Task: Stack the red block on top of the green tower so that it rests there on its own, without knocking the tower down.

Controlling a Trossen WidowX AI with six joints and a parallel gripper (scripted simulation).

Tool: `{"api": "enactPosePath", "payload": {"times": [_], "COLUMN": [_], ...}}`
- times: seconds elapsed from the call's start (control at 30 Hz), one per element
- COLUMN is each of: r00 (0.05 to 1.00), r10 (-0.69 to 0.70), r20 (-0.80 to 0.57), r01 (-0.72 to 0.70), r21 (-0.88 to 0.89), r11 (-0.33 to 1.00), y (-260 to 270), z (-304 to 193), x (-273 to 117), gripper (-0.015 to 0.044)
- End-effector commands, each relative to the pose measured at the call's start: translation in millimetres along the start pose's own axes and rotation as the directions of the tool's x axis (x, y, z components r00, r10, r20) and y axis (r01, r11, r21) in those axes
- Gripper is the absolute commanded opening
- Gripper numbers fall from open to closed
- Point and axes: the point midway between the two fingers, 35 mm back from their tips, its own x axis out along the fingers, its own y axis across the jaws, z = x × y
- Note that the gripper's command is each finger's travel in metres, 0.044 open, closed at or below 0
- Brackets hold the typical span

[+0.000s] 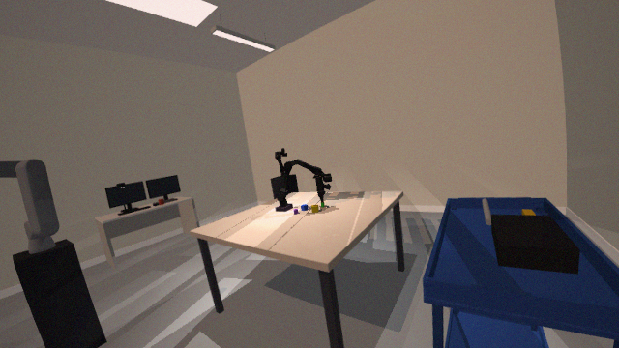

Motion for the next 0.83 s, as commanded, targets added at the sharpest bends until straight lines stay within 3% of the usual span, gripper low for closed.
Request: {"api": "enactPosePath", "payload": {"times": [0.0, 0.17, 0.8], "r00": [1.0, 1.0, 1.0], "r10": [-0.001, -0.001, -0.001], "r20": [0.001, 0.001, 0.001], "r01": [0.001, 0.001, 0.001], "r21": [0.0, 0.0, 0.0], "r11": [1.0, 1.0, 1.0], "y": [-0.1, -0.1, -0.1], "z": [0.2, 0.2, 0.2], "x": [0.5, 0.5, 0.5], "gripper": [0.0315, 0.044, 0.044]}}
